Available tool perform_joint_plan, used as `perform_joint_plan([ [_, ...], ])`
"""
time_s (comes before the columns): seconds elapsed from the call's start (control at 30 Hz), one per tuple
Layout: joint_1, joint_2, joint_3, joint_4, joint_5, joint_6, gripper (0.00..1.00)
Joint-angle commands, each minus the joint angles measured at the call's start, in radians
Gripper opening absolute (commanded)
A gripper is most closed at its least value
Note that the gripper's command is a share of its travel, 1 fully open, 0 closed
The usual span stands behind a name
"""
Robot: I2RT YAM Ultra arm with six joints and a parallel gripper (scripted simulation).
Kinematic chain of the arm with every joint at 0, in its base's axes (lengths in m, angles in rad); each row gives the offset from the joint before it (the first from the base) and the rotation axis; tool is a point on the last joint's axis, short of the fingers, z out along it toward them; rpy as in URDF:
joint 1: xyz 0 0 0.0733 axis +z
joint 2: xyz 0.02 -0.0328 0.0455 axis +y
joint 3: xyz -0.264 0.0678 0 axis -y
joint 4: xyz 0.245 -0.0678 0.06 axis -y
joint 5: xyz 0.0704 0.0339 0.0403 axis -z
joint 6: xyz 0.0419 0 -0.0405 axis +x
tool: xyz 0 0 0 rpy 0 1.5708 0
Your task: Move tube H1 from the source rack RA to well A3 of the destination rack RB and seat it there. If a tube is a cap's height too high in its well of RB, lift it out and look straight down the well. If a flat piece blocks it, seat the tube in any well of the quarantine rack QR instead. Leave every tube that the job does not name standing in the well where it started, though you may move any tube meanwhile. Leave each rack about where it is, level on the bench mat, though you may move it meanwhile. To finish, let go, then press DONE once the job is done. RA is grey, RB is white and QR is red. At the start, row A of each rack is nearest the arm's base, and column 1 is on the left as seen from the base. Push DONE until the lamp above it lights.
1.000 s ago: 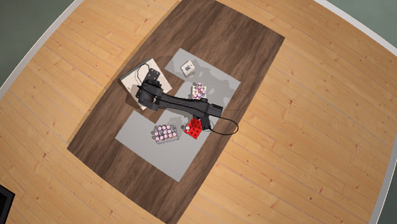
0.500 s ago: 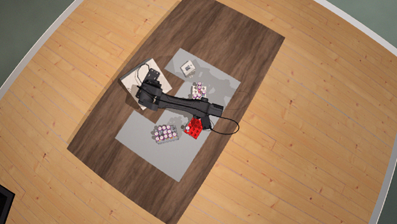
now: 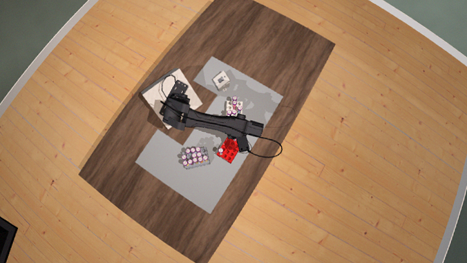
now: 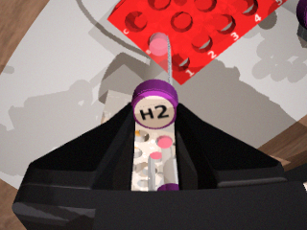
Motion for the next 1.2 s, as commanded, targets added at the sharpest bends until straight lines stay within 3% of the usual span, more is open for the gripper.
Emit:
perform_joint_plan([
  [0.0,0.02,-0.05,0.039,-0.03,0.019,0.017,0.0],
  [1.17,0.087,-0.065,0.135,-0.169,0.052,0.081,0.0],
])
